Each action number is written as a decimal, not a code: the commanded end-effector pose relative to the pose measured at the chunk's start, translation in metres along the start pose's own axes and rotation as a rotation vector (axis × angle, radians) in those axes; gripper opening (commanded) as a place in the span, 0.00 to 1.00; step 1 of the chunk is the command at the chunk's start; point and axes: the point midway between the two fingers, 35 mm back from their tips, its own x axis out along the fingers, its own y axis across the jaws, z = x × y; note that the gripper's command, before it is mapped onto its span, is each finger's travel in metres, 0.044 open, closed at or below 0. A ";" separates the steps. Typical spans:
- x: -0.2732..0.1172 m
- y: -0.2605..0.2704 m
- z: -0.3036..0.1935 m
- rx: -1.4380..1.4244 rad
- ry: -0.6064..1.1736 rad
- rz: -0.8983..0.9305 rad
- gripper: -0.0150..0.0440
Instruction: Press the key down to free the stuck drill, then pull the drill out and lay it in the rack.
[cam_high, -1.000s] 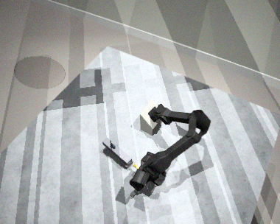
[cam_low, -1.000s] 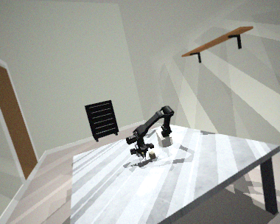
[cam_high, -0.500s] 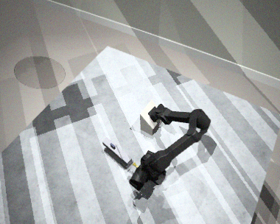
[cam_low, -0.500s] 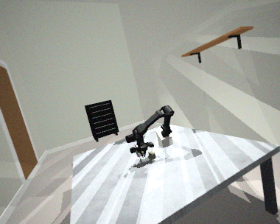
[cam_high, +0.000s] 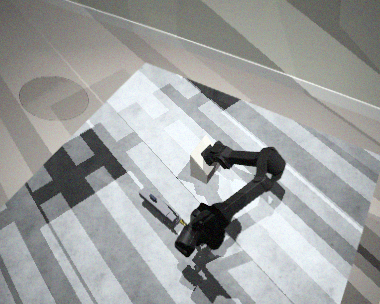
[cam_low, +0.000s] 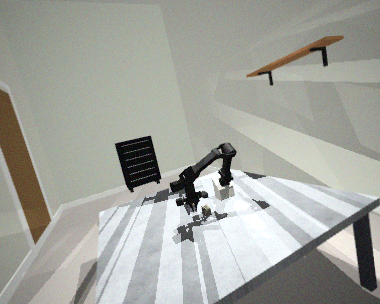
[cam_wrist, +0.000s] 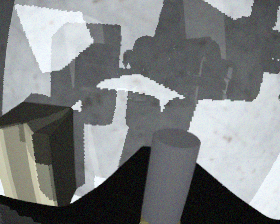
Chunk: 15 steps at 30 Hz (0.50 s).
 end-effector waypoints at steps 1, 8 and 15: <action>-0.003 0.000 0.000 -0.006 -0.001 0.000 0.25; -0.008 0.000 0.000 -0.006 0.000 0.000 0.25; -0.012 0.000 -0.001 -0.006 0.000 0.000 0.25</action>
